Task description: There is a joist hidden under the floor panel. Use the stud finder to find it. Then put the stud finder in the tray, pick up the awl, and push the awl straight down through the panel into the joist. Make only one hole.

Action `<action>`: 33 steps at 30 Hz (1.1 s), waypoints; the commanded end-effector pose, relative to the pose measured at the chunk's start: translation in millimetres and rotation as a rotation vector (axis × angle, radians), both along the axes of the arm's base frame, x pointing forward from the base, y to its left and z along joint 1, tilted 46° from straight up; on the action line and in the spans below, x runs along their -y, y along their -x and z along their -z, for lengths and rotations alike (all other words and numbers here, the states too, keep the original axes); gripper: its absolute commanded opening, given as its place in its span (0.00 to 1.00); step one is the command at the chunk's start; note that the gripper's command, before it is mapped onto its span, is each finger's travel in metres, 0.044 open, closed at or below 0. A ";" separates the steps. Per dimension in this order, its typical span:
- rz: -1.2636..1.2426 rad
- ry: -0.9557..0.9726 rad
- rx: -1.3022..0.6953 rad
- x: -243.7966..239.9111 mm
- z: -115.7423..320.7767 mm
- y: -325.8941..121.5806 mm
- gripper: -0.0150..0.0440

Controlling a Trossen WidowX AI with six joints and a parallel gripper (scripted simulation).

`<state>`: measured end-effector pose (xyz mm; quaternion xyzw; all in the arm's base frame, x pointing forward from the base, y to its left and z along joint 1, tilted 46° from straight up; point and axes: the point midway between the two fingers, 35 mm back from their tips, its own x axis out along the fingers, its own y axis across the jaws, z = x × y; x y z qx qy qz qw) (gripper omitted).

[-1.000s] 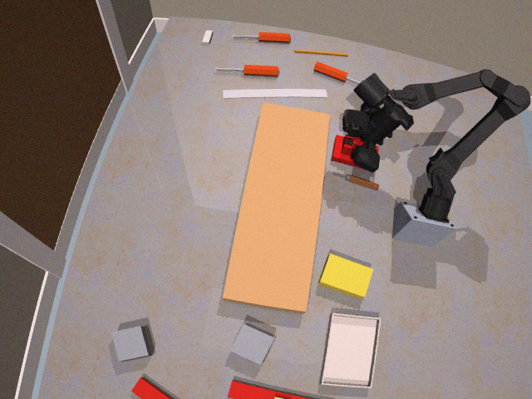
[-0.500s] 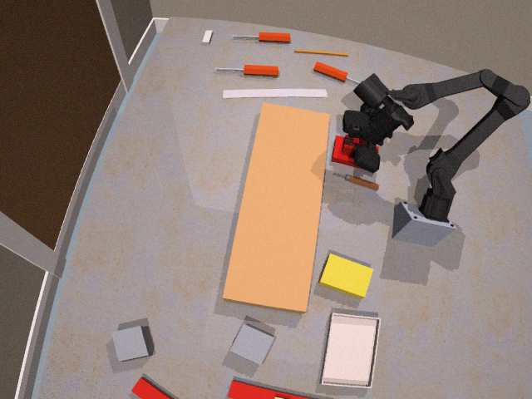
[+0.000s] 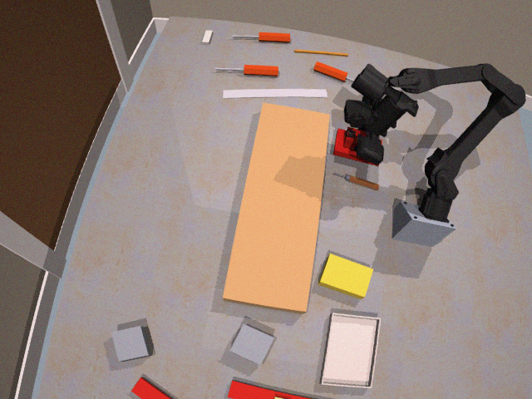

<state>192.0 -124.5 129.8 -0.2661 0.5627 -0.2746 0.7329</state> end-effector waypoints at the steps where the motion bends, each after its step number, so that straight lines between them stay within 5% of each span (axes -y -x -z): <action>1: 0.002 0.006 0.005 -12.9 -15.0 -1.7 0.25; 16: -0.008 0.030 0.010 -37.1 -46.0 -2.4 0.25; 33: -0.032 0.026 -0.013 -33.6 -70.8 -76.2 0.25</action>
